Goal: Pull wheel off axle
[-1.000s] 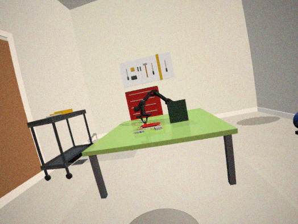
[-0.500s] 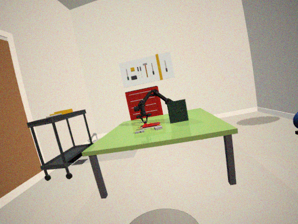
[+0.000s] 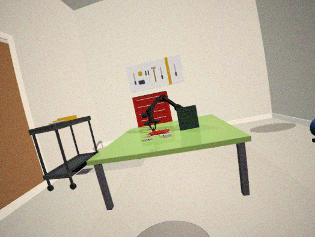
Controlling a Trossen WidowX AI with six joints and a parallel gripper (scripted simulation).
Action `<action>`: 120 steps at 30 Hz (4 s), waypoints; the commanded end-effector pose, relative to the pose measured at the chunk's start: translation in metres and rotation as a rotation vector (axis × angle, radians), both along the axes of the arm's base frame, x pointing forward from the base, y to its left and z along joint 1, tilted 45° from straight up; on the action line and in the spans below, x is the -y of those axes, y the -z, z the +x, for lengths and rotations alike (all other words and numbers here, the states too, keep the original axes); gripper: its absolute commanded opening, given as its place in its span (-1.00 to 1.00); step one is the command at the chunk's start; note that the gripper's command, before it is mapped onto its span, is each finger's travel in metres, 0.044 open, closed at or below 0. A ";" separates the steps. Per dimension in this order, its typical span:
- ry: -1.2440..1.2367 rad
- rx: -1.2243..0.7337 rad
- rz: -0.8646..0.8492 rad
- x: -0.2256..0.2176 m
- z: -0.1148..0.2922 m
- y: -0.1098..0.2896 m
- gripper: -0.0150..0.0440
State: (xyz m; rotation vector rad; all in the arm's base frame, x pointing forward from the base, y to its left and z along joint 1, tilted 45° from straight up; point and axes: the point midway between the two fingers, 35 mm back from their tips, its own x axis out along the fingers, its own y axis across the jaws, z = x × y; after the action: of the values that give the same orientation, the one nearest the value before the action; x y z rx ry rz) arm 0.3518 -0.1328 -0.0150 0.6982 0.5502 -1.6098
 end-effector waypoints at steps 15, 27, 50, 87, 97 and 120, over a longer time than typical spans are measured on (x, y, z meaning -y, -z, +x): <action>-0.006 0.008 -0.001 -0.008 0.003 -0.008 -0.49; -0.007 0.007 -0.001 -0.011 0.004 -0.011 -0.49; -0.008 0.004 -0.002 -0.016 0.004 -0.016 -0.49; -0.009 0.001 -0.002 -0.035 0.005 -0.033 -0.49; -0.016 -0.020 -0.007 -0.045 -0.002 -0.040 -0.49; -0.012 -0.009 -0.002 -0.007 -0.043 -0.091 -0.49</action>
State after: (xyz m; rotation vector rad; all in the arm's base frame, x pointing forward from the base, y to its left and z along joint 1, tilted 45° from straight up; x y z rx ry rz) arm 0.3176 -0.1204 0.0675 0.6920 0.5598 -1.6067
